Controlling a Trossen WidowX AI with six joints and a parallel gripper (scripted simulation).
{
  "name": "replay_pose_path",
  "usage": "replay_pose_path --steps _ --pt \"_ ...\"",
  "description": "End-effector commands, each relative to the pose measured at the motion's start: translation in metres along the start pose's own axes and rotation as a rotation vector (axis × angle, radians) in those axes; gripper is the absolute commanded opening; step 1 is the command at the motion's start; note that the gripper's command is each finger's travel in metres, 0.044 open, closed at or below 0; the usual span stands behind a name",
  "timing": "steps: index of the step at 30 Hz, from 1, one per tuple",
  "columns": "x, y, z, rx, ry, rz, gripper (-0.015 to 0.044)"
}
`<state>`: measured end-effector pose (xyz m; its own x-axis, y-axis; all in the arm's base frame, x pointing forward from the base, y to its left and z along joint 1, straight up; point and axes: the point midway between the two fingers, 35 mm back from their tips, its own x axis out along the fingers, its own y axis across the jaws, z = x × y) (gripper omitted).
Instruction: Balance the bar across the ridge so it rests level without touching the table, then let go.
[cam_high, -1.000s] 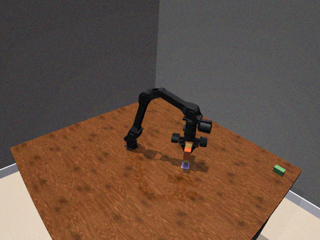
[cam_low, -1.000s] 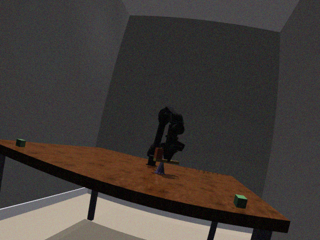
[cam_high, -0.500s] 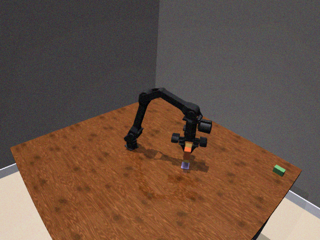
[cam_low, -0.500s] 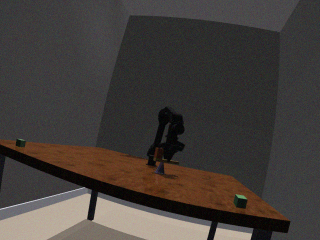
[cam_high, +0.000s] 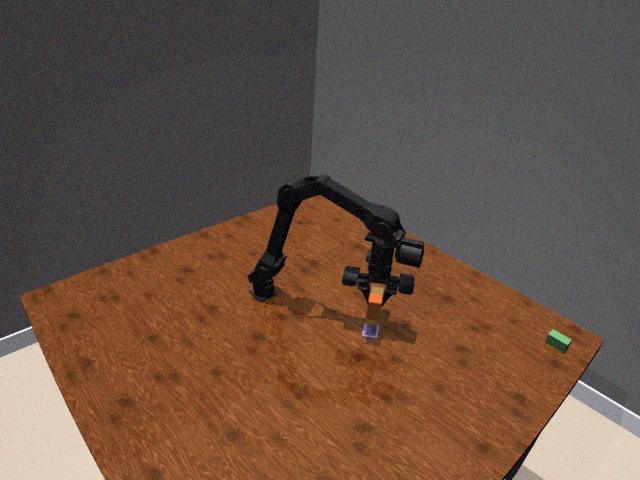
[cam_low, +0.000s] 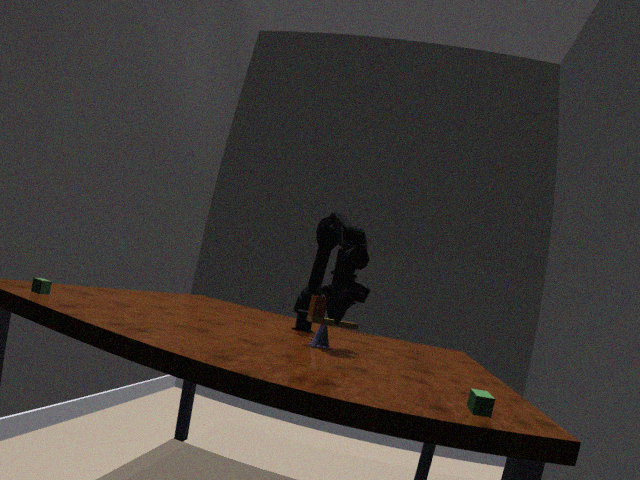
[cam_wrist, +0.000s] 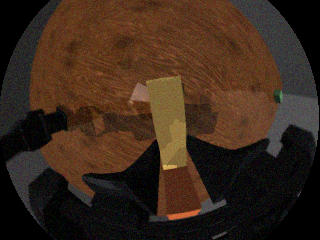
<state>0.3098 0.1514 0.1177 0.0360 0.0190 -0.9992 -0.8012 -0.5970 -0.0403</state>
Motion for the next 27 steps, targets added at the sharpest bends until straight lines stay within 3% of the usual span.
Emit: replay_pose_path --steps 1,15,21,27 --pt "0.0002 0.0 0.0 0.0 0.0 0.001 0.0" --pt "0.0002 0.0 0.0 0.0 0.0 0.001 0.0" --pt "0.0002 0.0 0.0 0.0 0.0 0.001 0.0157" --pt "0.0002 0.0 0.0 0.0 0.0 0.001 0.0167"
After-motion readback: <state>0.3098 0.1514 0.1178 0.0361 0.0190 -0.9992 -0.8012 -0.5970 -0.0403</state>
